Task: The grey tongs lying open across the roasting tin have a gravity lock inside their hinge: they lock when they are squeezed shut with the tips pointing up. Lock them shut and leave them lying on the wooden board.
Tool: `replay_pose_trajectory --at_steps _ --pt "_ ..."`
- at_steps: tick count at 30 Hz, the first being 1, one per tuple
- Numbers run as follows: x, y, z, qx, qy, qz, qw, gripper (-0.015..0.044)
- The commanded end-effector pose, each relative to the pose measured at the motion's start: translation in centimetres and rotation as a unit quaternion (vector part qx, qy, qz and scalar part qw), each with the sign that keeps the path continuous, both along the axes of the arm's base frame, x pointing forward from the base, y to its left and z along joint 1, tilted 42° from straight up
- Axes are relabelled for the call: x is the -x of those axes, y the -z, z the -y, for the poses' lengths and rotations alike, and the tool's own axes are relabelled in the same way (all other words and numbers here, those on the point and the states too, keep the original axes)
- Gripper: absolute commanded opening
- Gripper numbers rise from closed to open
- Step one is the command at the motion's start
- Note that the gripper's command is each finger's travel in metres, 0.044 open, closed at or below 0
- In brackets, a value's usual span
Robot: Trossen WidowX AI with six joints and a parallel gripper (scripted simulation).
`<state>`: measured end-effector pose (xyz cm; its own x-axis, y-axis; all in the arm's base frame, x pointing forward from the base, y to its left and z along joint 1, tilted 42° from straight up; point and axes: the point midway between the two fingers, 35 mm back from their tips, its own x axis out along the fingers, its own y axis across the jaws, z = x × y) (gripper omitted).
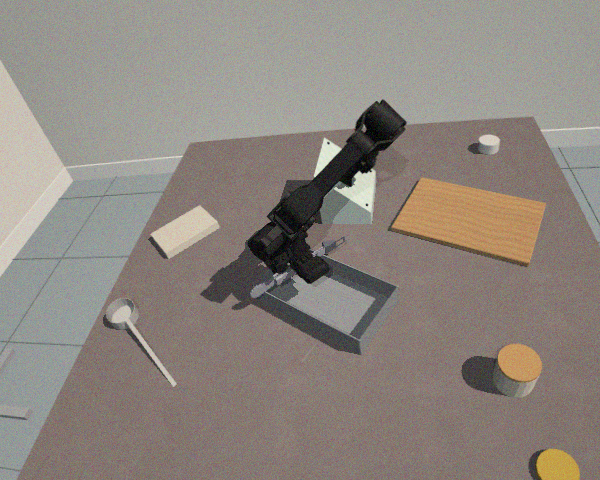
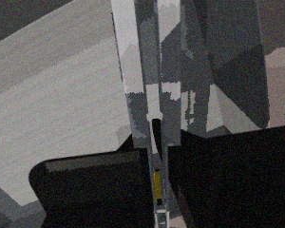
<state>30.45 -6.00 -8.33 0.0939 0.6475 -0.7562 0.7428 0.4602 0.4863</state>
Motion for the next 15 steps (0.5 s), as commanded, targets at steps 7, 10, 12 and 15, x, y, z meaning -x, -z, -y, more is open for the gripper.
replay_pose_trajectory --at_steps 7,10,12,15 --pt "0.0 -0.2 0.3 0.001 0.001 0.0 1.0 -0.015" --pt "0.0 -1.8 1.9 0.001 0.002 -0.001 1.0 -0.015" --pt "0.3 -3.7 3.4 0.001 0.003 -0.001 1.0 -0.015" --pt "0.7 -5.7 5.1 -0.001 0.003 -0.002 1.0 -0.015"
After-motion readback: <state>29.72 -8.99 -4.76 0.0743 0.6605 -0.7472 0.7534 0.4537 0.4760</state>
